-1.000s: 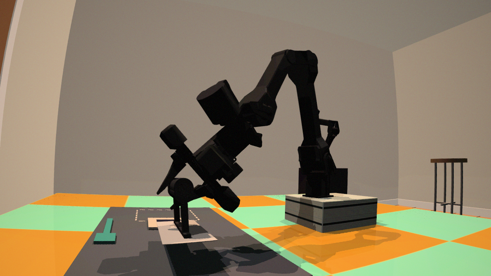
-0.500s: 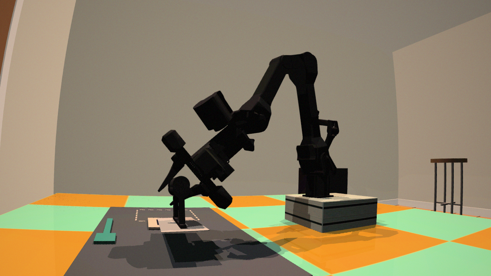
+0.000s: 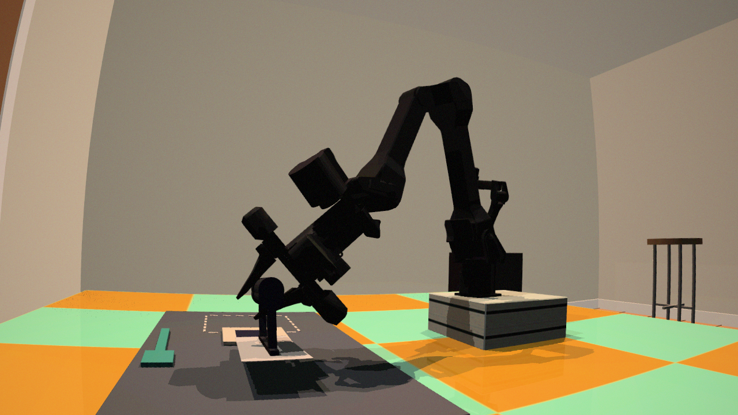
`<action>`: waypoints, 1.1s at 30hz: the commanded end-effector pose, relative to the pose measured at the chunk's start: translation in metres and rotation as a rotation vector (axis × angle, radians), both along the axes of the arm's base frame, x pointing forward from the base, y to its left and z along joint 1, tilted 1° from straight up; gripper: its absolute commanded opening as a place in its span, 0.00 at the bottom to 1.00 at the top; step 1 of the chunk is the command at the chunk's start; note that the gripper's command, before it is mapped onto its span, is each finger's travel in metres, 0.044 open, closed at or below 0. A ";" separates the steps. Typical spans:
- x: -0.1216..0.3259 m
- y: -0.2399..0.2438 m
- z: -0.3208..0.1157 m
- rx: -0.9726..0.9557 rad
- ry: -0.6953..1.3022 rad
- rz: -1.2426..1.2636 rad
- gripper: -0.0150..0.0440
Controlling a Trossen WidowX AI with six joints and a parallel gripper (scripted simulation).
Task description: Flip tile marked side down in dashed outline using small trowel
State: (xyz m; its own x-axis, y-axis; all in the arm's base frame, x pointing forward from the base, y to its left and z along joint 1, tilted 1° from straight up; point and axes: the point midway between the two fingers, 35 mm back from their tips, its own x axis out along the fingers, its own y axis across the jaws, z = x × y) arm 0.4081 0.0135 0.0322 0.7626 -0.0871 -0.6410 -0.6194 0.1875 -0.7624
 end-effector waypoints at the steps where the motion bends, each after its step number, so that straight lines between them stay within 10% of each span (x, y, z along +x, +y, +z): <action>1: 0.003 -0.001 -0.002 0.000 -0.018 0.005 0.25; 33: -0.002 -0.034 -0.019 -0.003 -0.016 0.005 0.25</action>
